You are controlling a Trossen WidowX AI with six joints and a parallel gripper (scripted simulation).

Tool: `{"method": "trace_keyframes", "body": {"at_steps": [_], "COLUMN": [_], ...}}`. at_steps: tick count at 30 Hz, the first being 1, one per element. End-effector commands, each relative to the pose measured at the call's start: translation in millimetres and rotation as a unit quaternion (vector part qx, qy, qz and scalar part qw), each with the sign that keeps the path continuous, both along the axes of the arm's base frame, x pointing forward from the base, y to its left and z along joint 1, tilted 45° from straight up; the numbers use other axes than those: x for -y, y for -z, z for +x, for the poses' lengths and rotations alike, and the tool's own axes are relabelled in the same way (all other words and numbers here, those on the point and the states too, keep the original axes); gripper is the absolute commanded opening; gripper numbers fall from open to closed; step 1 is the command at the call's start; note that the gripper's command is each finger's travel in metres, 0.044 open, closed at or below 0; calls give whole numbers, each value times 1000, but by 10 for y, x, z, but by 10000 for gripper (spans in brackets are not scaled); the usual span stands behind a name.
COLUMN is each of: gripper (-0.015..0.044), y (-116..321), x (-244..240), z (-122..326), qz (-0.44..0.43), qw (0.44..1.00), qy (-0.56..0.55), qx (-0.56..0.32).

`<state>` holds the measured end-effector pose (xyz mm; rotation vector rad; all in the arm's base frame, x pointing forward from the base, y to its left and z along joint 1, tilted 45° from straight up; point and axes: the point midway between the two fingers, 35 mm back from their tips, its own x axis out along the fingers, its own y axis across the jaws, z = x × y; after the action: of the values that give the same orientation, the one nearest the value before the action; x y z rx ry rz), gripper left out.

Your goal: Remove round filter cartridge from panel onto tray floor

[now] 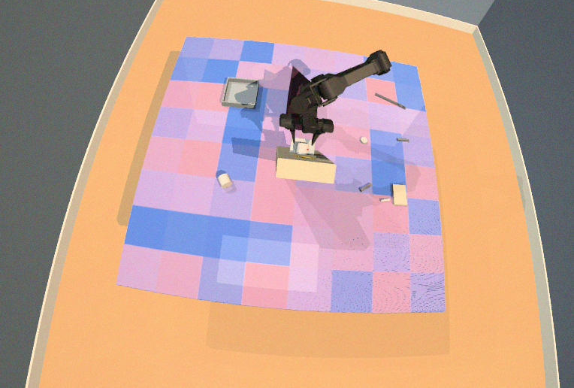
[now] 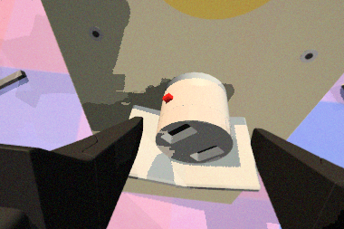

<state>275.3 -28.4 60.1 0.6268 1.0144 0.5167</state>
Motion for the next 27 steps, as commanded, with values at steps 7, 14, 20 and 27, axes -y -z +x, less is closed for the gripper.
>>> {"method": "trace_keyframes", "body": {"at_steps": [7, 14, 20, 27], "gripper": [305, 305, 226, 159], "y": [119, 121, 89, 89], "x": [-131, -133, -116, -116], "z": [25, 26, 50, 50], "qz": [5, 5, 3, 3], "qw": [1000, 1000, 1000, 1000], "qy": [1, 1, -1, -1], "qx": [-8, -8, -1, -1]}}
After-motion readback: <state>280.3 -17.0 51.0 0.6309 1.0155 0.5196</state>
